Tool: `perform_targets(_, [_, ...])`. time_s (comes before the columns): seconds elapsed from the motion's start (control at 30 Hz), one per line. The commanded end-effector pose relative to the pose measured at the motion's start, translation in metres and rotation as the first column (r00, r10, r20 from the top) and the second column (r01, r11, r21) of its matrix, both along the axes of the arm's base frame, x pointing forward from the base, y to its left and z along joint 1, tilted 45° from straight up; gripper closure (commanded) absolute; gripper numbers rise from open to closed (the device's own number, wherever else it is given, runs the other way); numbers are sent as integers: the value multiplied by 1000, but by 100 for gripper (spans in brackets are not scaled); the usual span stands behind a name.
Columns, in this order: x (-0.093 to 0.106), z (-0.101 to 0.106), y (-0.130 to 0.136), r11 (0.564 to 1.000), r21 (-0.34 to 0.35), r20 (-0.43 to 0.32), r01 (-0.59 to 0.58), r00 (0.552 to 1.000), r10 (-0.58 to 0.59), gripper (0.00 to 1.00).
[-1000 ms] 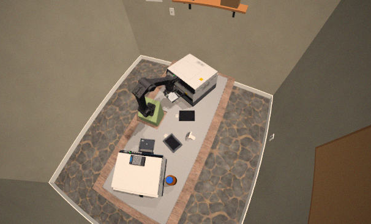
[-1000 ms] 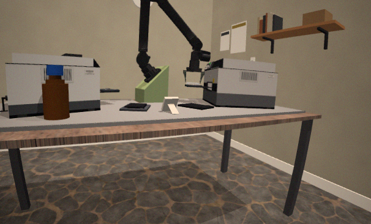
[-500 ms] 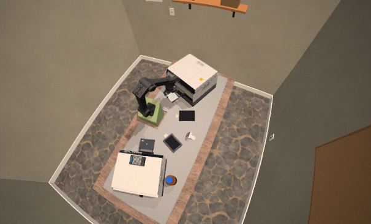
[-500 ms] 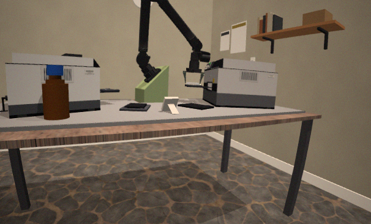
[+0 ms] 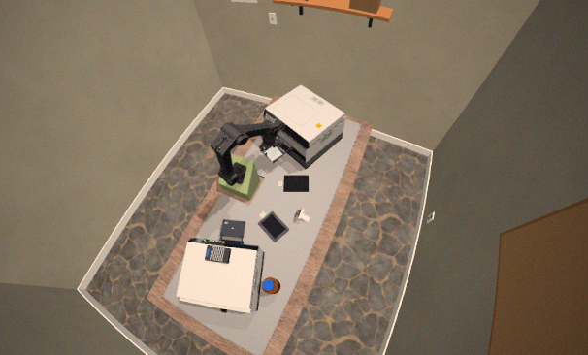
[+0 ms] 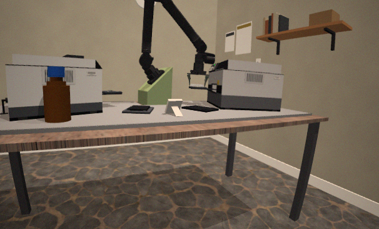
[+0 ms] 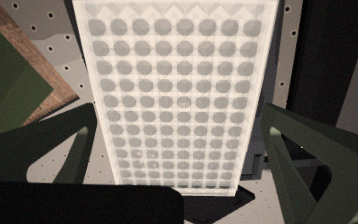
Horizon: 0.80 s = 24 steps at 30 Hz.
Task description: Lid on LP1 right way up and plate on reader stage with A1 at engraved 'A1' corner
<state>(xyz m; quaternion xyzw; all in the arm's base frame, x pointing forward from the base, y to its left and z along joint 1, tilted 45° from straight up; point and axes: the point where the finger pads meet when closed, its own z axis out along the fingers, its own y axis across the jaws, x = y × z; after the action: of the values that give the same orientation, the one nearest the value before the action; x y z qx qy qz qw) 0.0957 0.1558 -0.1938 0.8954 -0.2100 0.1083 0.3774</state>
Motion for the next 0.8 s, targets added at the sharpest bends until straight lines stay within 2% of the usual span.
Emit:
perform_targets(0.0, [0,-4,2,1000,10,-4,-15,1000,15,0])
perform_targets(0.17, [-1,0,-3,1000,-12,-11,-14,1000,14,0])
perform_targets(0.5, [8,1,20,999,36,5,-3,1000,3,0])
perform_targets(0.77, [8,-4,19,1000,25,2,-1,1000,1,0])
